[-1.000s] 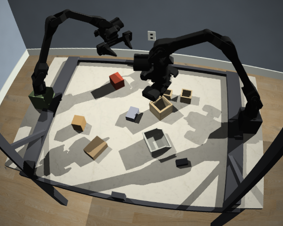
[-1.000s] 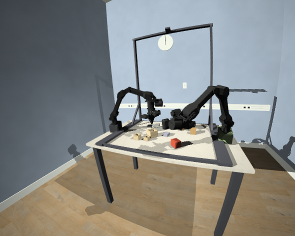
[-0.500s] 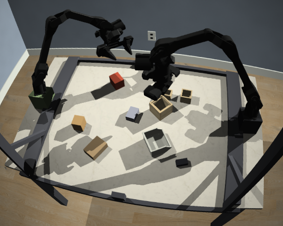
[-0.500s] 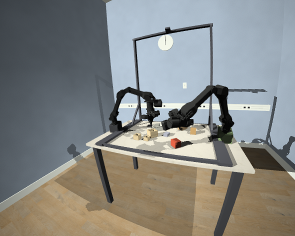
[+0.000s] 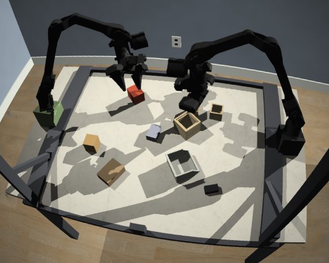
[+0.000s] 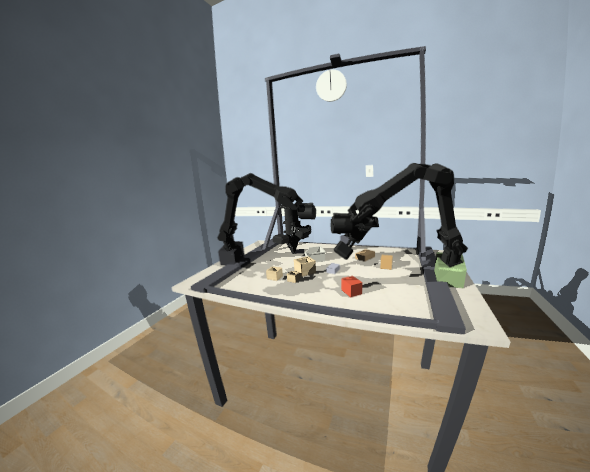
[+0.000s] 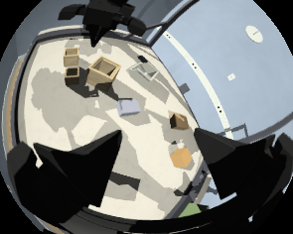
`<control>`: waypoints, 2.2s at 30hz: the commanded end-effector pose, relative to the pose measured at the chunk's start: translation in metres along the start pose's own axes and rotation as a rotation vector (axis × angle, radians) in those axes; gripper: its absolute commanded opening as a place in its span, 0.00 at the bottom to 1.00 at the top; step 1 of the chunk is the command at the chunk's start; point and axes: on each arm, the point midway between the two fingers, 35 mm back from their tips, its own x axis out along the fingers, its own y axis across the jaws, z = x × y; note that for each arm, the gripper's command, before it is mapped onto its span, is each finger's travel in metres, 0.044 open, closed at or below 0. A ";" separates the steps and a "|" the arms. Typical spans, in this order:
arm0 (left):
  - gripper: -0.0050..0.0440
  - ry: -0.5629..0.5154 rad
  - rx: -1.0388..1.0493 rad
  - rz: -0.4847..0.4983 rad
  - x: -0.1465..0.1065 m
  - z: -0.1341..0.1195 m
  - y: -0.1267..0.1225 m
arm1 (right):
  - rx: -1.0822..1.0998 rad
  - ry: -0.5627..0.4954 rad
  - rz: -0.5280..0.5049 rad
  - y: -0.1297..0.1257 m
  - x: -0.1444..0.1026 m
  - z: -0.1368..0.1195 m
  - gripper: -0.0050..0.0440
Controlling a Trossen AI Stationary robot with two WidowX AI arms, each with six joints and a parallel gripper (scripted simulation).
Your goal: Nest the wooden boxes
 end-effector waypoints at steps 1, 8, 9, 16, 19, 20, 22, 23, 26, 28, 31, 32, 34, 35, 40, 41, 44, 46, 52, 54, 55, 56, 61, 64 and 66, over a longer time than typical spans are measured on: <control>0.92 0.123 -0.134 0.072 0.011 -0.007 -0.027 | -0.028 -0.042 0.014 -0.015 -0.009 -0.002 0.00; 0.92 0.297 -0.340 0.222 0.027 -0.029 -0.054 | -0.086 -0.042 0.012 -0.032 -0.001 -0.013 0.00; 0.92 0.317 -0.367 0.249 0.028 -0.032 -0.058 | -0.094 -0.042 0.012 -0.035 0.000 -0.015 0.00; 0.92 0.405 -0.518 0.443 0.031 -0.051 -0.077 | -0.145 -0.041 0.011 -0.049 0.007 -0.026 0.00; 0.92 0.422 -0.578 0.547 0.030 -0.059 -0.086 | -0.169 -0.041 0.010 -0.055 0.010 -0.031 0.00; 0.92 0.424 -0.597 0.582 0.029 -0.061 -0.088 | -0.177 -0.041 0.009 -0.057 0.011 -0.033 0.00; 0.92 0.421 -0.633 0.653 0.028 -0.066 -0.093 | -0.192 -0.041 0.008 -0.061 0.013 -0.037 0.00; 0.92 0.416 -0.650 0.688 0.027 -0.068 -0.095 | -0.200 -0.041 0.008 -0.063 0.014 -0.039 0.00; 0.92 0.391 -0.698 0.793 0.023 -0.073 -0.101 | -0.222 -0.041 0.006 -0.069 0.018 -0.044 0.00; 0.92 0.368 -0.720 0.856 0.020 -0.076 -0.105 | -0.236 -0.041 0.005 -0.072 0.020 -0.048 0.00; 0.92 0.369 -0.726 0.884 0.021 -0.078 -0.105 | -0.241 -0.041 0.005 -0.073 0.020 -0.049 0.00; 0.92 0.361 -0.731 0.902 0.020 -0.079 -0.107 | -0.246 -0.041 0.005 -0.074 0.021 -0.051 0.00; 0.92 0.340 -0.736 0.922 0.017 -0.078 -0.109 | -0.251 -0.041 0.004 -0.076 0.022 -0.052 0.00; 0.92 0.336 -0.737 0.927 0.017 -0.078 -0.109 | -0.252 -0.041 0.003 -0.076 0.022 -0.052 0.00; 0.92 0.335 -0.739 0.925 0.018 -0.076 -0.108 | -0.256 -0.028 0.003 -0.075 0.030 -0.053 0.00; 0.92 0.335 -0.739 0.925 0.018 -0.076 -0.108 | -0.260 -0.017 0.003 -0.074 0.038 -0.054 0.00; 0.92 0.335 -0.739 0.925 0.018 -0.076 -0.108 | -0.260 -0.017 0.003 -0.075 0.057 -0.055 0.00; 0.92 0.335 -0.739 0.925 0.018 -0.076 -0.108 | -0.260 -0.017 0.003 -0.075 0.062 -0.056 0.00; 0.92 0.335 -0.739 0.925 0.018 -0.076 -0.108 | -0.259 -0.023 0.002 -0.075 0.066 -0.053 0.00; 0.92 0.335 -0.739 0.925 0.018 -0.076 -0.108 | -0.259 -0.022 0.002 -0.074 0.069 -0.053 0.00; 0.92 0.335 -0.739 0.925 0.018 -0.076 -0.108 | -0.259 -0.022 0.002 -0.074 0.071 -0.053 0.00; 0.92 0.335 -0.739 0.925 0.018 -0.076 -0.108 | -0.259 -0.022 0.002 -0.074 0.073 -0.052 0.00; 0.92 0.335 -0.739 0.925 0.018 -0.076 -0.108 | -0.253 -0.038 -0.001 -0.075 0.070 -0.049 0.20; 0.92 0.335 -0.739 0.925 0.018 -0.076 -0.108 | -0.253 -0.038 -0.001 -0.075 0.070 -0.049 0.25; 0.92 0.335 -0.739 0.925 0.018 -0.076 -0.108 | -0.253 -0.038 -0.001 -0.075 0.070 -0.049 0.35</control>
